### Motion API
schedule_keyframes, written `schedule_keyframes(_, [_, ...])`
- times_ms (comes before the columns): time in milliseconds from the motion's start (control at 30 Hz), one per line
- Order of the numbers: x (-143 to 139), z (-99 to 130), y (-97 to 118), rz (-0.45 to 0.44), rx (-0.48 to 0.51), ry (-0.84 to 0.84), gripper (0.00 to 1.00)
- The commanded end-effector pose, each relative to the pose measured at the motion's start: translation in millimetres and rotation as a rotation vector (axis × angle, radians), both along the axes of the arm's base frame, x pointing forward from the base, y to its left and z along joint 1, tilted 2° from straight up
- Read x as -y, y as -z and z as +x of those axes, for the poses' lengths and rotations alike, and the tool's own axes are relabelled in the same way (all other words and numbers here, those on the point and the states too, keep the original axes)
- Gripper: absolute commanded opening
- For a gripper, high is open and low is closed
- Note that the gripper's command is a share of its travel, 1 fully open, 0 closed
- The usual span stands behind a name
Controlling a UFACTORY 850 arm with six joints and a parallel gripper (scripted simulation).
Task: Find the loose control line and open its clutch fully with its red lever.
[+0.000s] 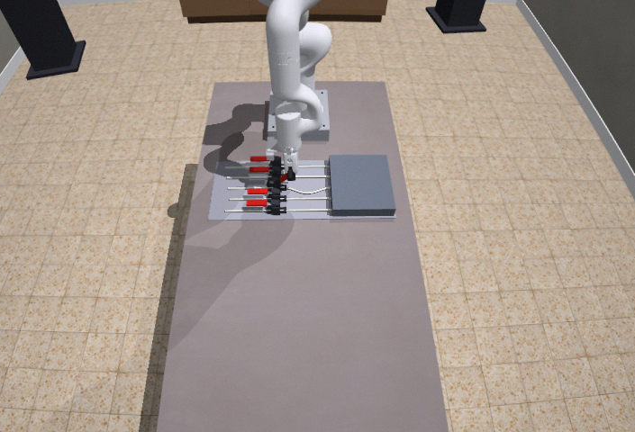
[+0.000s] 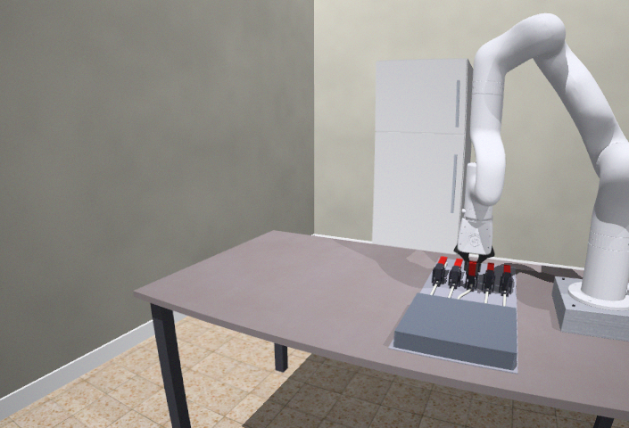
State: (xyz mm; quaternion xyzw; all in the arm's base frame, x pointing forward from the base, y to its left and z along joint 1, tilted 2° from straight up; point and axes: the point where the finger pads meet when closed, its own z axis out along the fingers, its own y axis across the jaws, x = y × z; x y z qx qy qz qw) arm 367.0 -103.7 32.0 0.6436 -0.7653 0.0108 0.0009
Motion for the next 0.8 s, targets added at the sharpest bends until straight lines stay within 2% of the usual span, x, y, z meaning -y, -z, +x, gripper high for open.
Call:
schedule_keyframes(0, [-0.3,0.2,0.6,-0.009,0.002,0.0,0.0])
schedule_keyframes(767, [-5.3,1.2,8.9,-0.009,0.002,0.0,0.0])
